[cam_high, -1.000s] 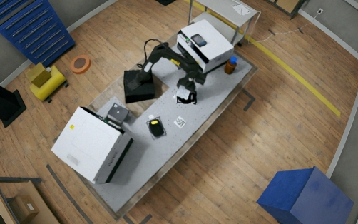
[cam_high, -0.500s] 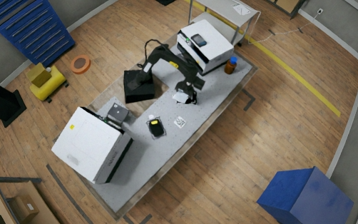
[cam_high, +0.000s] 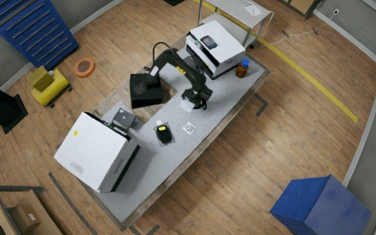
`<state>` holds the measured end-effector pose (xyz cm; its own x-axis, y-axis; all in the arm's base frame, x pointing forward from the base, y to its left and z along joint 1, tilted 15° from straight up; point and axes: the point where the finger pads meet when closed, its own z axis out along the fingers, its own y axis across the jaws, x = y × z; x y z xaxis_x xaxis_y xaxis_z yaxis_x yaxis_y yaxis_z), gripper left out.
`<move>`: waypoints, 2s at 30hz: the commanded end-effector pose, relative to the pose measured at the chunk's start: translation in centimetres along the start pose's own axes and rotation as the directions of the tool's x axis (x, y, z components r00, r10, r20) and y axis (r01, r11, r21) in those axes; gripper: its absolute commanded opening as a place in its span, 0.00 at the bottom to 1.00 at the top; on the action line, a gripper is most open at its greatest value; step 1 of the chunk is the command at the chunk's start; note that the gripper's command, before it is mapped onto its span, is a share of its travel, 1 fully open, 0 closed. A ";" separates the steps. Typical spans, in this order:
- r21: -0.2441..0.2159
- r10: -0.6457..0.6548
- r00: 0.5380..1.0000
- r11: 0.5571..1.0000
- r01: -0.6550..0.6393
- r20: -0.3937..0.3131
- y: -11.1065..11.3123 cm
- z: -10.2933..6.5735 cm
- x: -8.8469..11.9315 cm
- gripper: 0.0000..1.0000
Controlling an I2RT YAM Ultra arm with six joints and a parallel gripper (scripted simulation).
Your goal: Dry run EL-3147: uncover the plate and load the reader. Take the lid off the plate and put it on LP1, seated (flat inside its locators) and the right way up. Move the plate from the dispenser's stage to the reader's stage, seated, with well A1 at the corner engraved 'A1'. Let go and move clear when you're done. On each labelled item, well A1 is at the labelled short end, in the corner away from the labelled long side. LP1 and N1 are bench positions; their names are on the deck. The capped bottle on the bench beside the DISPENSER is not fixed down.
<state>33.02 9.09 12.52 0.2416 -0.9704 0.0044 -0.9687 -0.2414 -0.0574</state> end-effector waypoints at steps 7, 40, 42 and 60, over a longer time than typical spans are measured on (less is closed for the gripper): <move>-0.026 0.039 0.999 0.999 -0.039 0.014 0.5 0.4 2.1 0.86; -0.049 0.260 0.965 0.965 -0.258 0.029 2.3 0.8 9.8 0.86; -0.021 0.270 0.963 0.963 -0.269 0.029 1.4 0.1 10.3 0.86; -0.053 0.420 0.907 0.907 -0.418 0.039 3.4 0.7 14.1 0.86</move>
<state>33.20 -4.81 10.93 -0.1514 -0.9876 -0.0422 -0.9885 0.1511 0.0088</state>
